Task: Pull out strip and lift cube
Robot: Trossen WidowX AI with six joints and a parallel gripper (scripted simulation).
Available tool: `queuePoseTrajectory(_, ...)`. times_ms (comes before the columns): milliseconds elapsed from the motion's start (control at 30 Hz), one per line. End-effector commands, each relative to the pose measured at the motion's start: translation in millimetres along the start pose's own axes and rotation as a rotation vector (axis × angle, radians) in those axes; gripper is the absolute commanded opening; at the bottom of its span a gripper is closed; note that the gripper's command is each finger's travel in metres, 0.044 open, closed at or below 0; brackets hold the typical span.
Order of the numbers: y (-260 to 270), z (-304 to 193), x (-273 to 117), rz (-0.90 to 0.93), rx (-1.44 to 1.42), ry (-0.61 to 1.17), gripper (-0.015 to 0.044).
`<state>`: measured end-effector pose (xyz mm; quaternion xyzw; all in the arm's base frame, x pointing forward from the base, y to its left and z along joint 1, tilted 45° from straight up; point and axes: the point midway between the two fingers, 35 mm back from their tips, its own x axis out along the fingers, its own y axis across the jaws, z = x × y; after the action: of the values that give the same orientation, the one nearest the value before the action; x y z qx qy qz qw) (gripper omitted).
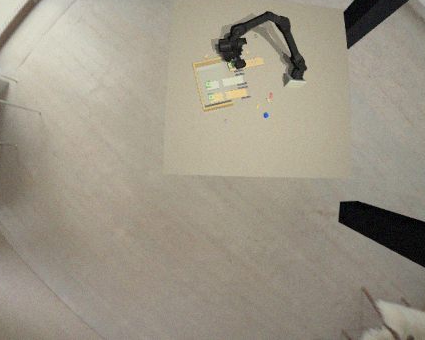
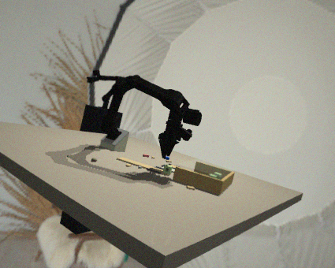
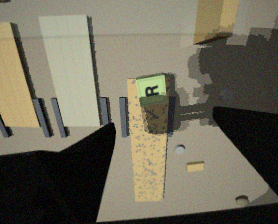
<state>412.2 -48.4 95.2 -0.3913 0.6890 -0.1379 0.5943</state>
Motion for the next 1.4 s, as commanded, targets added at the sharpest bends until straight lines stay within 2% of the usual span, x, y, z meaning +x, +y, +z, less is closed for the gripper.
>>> queuePoseTrajectory(0, 2, 15, 2, 0.005, 0.001, 0.005, 0.0440)
queuePoseTrajectory(67, 3, 19, 2, 0.005, 0.001, 0.005, 0.0440)
queuePoseTrajectory(300, 3, 20, 11, 0.005, 0.001, 0.005, 0.0256)
queuePoseTrajectory(333, 3, 20, 12, 0.005, 0.001, 0.005, 0.0250)
queuePoseTrajectory(1367, 3, 19, 57, 0.002, 0.001, 0.005, 0.0250)
